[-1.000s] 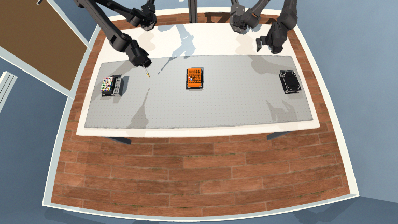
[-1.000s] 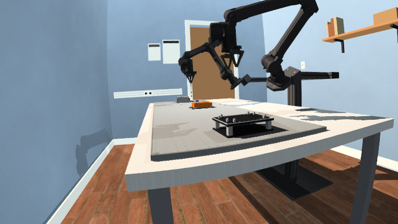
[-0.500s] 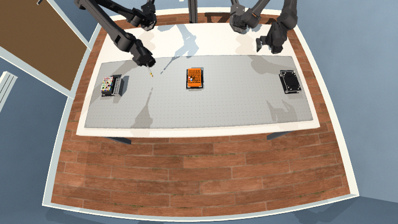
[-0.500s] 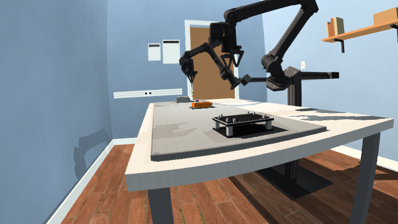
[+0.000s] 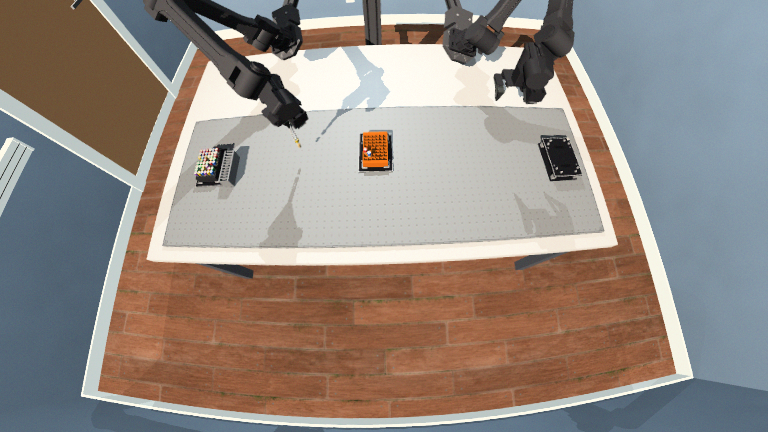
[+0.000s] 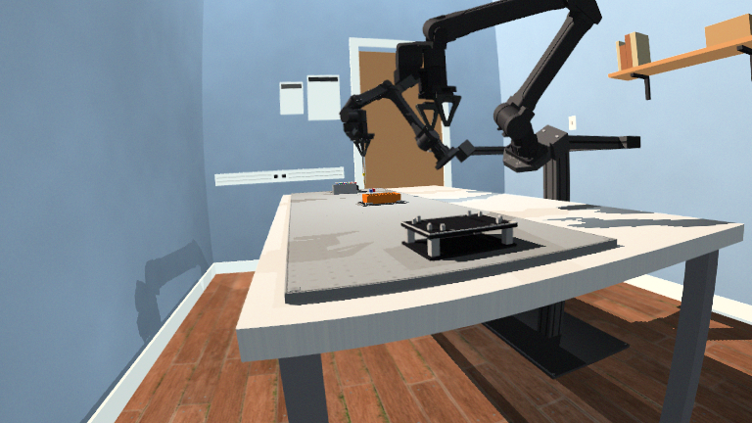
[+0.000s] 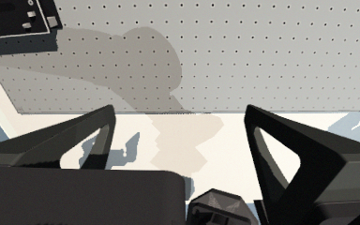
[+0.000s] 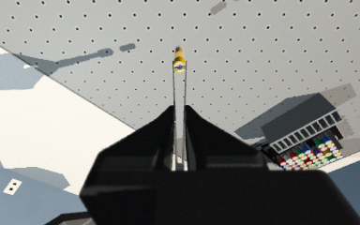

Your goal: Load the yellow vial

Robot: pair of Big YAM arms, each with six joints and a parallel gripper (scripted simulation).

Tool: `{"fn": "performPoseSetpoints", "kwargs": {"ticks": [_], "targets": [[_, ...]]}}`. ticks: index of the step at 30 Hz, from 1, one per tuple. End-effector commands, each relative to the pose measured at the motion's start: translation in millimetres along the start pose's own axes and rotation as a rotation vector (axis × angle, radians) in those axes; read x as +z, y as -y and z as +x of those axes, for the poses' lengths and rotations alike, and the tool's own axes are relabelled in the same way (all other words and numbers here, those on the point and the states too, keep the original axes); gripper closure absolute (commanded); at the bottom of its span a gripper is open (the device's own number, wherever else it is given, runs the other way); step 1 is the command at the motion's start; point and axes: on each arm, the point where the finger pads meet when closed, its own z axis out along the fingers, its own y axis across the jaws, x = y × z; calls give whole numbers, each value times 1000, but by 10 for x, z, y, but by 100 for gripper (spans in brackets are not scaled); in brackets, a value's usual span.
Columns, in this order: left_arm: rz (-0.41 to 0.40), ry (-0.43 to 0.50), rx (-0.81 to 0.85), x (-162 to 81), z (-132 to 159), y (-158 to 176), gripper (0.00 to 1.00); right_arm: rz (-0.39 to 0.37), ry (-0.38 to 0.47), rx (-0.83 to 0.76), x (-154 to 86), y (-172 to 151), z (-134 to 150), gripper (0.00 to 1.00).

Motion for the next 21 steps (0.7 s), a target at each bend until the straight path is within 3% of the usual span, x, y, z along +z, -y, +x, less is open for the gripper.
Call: {"fn": "performPoseSetpoints", "kwargs": {"ticks": [1, 21], "targets": [[3, 24, -21, -87, -101, -15, 0, 4, 37, 14, -174, -8, -209, 91], [3, 24, -21, -87, -101, -15, 0, 2, 37, 13, -192, -245, -410, 91]]}}
